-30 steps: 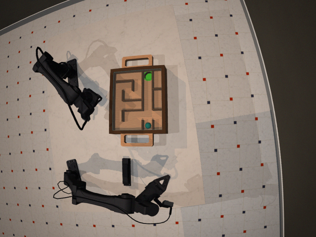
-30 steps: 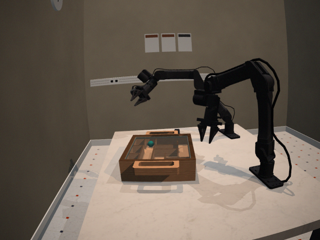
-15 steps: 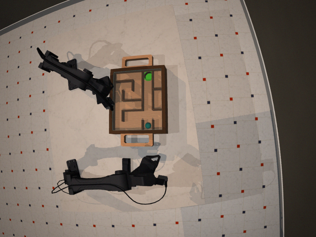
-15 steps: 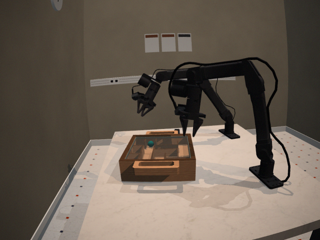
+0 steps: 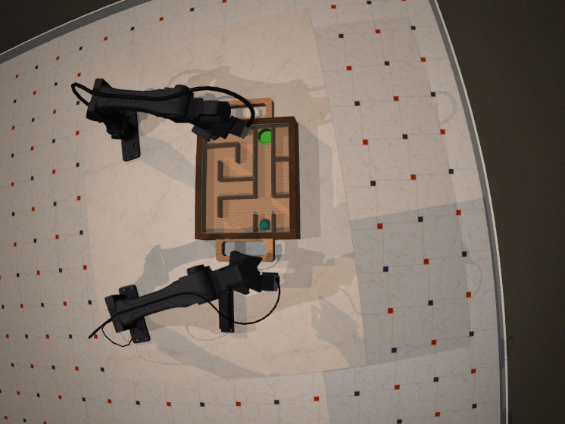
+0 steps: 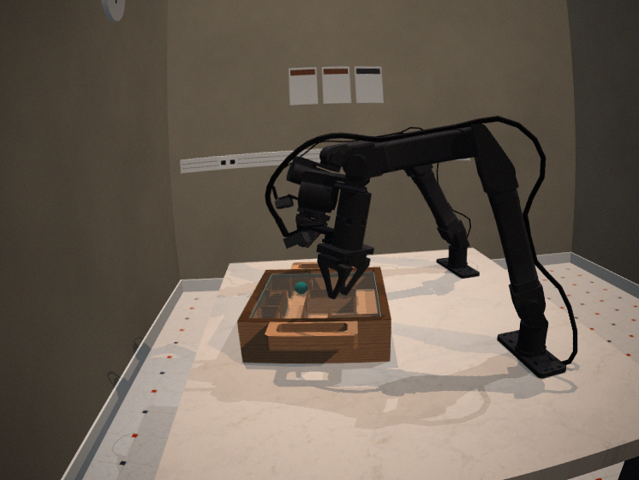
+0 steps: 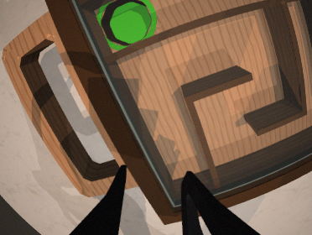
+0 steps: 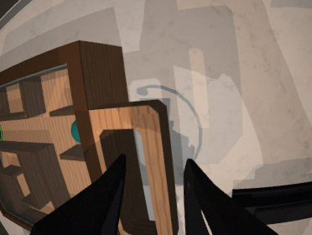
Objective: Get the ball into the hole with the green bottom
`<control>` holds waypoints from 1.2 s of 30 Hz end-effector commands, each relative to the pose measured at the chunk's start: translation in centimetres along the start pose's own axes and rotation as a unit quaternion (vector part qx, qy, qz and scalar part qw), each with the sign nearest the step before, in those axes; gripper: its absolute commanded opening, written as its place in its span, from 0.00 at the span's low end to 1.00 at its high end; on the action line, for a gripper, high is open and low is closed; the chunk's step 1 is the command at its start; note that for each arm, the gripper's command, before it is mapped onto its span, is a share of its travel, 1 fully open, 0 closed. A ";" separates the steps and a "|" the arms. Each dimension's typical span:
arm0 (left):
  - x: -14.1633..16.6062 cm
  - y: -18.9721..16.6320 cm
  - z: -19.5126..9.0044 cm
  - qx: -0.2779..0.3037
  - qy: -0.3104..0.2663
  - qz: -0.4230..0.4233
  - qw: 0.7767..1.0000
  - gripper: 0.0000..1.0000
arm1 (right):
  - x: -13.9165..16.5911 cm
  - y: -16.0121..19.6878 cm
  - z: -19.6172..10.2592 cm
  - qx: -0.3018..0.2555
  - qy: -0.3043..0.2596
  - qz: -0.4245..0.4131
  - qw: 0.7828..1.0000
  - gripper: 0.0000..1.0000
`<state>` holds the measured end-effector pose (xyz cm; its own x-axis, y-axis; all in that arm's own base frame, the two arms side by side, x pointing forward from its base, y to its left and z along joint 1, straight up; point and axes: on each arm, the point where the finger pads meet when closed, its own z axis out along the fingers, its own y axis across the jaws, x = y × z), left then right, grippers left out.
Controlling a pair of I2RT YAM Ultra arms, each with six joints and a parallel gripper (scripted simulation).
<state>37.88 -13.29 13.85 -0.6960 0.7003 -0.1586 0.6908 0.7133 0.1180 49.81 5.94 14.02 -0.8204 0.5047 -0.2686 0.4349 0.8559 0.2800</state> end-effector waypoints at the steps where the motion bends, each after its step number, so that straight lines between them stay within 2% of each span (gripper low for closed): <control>1: -0.8 3.5 1.5 0.005 -0.035 -0.137 0.990 0.39 | 2.3 -0.9 -1.3 0.069 -0.018 -0.077 0.994 0.39; 3: -1.6 5.5 0.7 0.004 -0.058 -0.185 0.981 0.39 | 2.9 -0.9 -1.4 0.087 -0.023 -0.101 0.991 0.39; 6: 0.1 7.2 1.4 0.003 -0.066 -0.268 0.961 0.39 | 4.5 -0.7 -1.4 0.102 -0.016 -0.130 0.986 0.39; 8: 0.4 8.2 1.4 0.001 -0.071 -0.288 0.955 0.39 | 5.1 -0.5 -1.4 0.108 -0.014 -0.144 0.984 0.39; 9: 0.8 8.5 3.0 0.004 -0.055 -0.296 0.953 0.39 | 5.4 -0.5 -1.3 0.112 -0.011 -0.149 0.982 0.39; 10: 0.9 8.8 2.9 0.003 -0.056 -0.302 0.952 0.39 | 5.5 -0.5 -1.3 0.113 -0.011 -0.152 0.982 0.39; 12: 0.9 8.8 2.9 0.003 -0.056 -0.302 0.952 0.39 | 5.5 -0.5 -1.3 0.113 -0.011 -0.152 0.982 0.39; 13: 0.2 9.2 1.5 -0.004 -0.077 -0.301 0.951 0.39 | 5.2 -0.5 -1.4 0.111 -0.017 -0.149 0.982 0.39; 15: 0.9 10.1 0.7 -0.011 -0.082 -0.308 0.948 0.39 | 4.7 -0.6 -1.5 0.106 -0.021 -0.141 0.984 0.39; 16: 0.3 9.3 0.7 -0.009 -0.081 -0.294 0.952 0.39 | 4.5 -0.1 -1.8 0.100 -0.026 -0.140 0.985 0.39; 17: 1.6 10.5 2.4 -0.017 -0.057 -0.302 0.952 0.39 | 4.4 1.8 -2.7 0.081 -0.037 -0.148 0.985 0.39; 19: 2.2 10.4 3.1 -0.017 -0.044 -0.295 0.954 0.39 | 5.5 1.9 -2.0 0.078 -0.014 -0.145 0.986 0.39; 20: 2.2 10.5 2.9 -0.019 -0.046 -0.295 0.954 0.39 | 6.2 1.1 0.0 0.095 0.008 -0.145 0.985 0.39; 21: 2.2 10.5 2.8 -0.020 -0.047 -0.295 0.954 0.39 | 5.7 1.4 -0.9 0.090 -0.005 -0.145 0.985 0.39; 23: 1.0 10.8 1.0 -0.028 -0.073 -0.288 0.954 0.39 | 5.1 0.3 0.0 0.103 0.001 -0.139 0.985 0.39; 25: 0.3 10.4 0.7 -0.028 -0.078 -0.281 0.956 0.39 | 5.2 0.0 -0.6 0.102 0.000 -0.138 0.985 0.39; 26: 1.8 9.6 3.6 -0.014 -0.040 -0.285 0.958 0.39 | 5.1 0.3 -0.9 0.099 -0.004 -0.140 0.985 0.39; 29: 1.8 10.0 3.5 -0.016 -0.045 -0.287 0.957 0.39 | 5.5 0.8 -0.8 0.097 -0.003 -0.146 0.985 0.39; 30: 1.2 10.3 2.5 -0.019 -0.063 -0.289 0.955 0.39 | 5.7 0.6 -0.7 0.098 -0.001 -0.145 0.985 0.39; 33: 1.2 9.4 4.4 -0.009 -0.047 -0.282 0.958 0.39 | 5.7 1.0 -0.8 0.096 -0.003 -0.148 0.984 0.39; 36: 1.3 9.7 4.6 -0.009 -0.051 -0.286 0.957 0.39 | 5.5 0.8 -0.8 0.096 -0.004 -0.146 0.985 0.39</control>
<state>44.05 -5.16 10.94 -0.9424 0.1780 -0.2833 0.1846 0.9828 0.0035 44.93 9.10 12.62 -0.9242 0.2377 -0.2989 0.2481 0.9687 0.0033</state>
